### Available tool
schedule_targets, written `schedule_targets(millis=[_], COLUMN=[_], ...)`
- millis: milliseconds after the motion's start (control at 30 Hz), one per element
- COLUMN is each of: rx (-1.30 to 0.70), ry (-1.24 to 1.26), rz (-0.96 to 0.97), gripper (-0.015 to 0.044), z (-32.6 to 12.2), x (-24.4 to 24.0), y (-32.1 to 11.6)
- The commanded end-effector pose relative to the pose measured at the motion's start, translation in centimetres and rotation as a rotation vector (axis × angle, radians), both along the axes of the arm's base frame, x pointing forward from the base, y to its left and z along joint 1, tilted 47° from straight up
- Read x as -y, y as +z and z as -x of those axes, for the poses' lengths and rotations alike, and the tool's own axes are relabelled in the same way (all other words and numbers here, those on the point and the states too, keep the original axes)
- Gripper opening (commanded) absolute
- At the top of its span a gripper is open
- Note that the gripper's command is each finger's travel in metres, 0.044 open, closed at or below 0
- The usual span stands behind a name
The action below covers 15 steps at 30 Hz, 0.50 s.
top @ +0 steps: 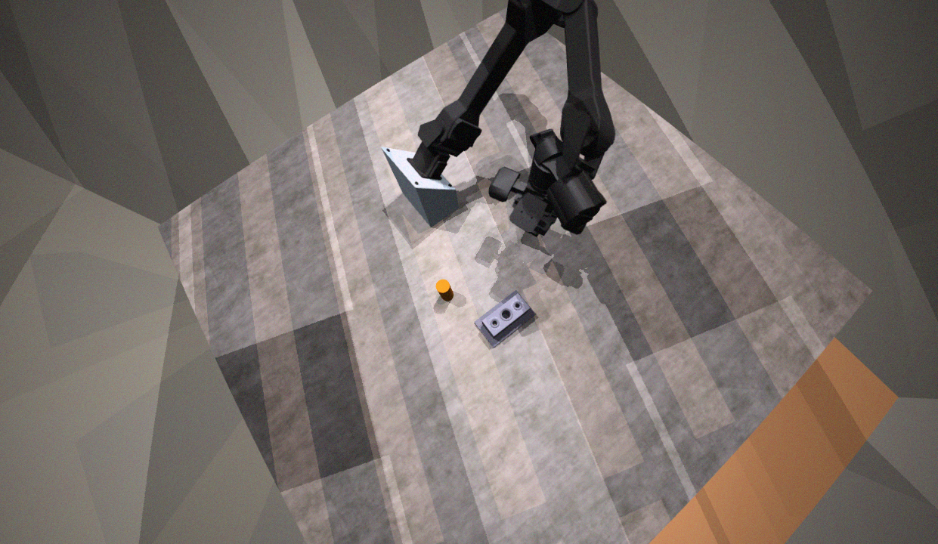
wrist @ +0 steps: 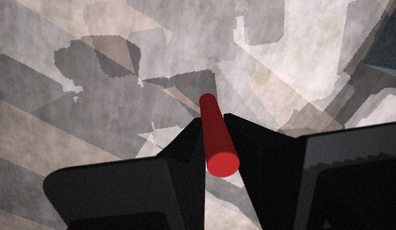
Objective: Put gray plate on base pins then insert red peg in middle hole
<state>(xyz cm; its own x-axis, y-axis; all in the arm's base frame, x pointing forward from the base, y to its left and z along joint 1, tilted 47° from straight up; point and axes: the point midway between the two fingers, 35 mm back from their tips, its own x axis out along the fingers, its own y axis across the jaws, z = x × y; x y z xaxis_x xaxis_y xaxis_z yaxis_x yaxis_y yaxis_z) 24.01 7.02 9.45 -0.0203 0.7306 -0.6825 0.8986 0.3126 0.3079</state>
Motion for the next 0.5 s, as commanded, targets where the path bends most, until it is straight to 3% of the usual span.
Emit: schedule_targets(millis=[0,467], rx=[0.009,0.019], ry=[0.004,-0.009], rz=[0.005,0.002], gripper=[0.0,0.0], z=[-0.2,-2.9], x=[1.0,2.4], y=[0.9,-0.7])
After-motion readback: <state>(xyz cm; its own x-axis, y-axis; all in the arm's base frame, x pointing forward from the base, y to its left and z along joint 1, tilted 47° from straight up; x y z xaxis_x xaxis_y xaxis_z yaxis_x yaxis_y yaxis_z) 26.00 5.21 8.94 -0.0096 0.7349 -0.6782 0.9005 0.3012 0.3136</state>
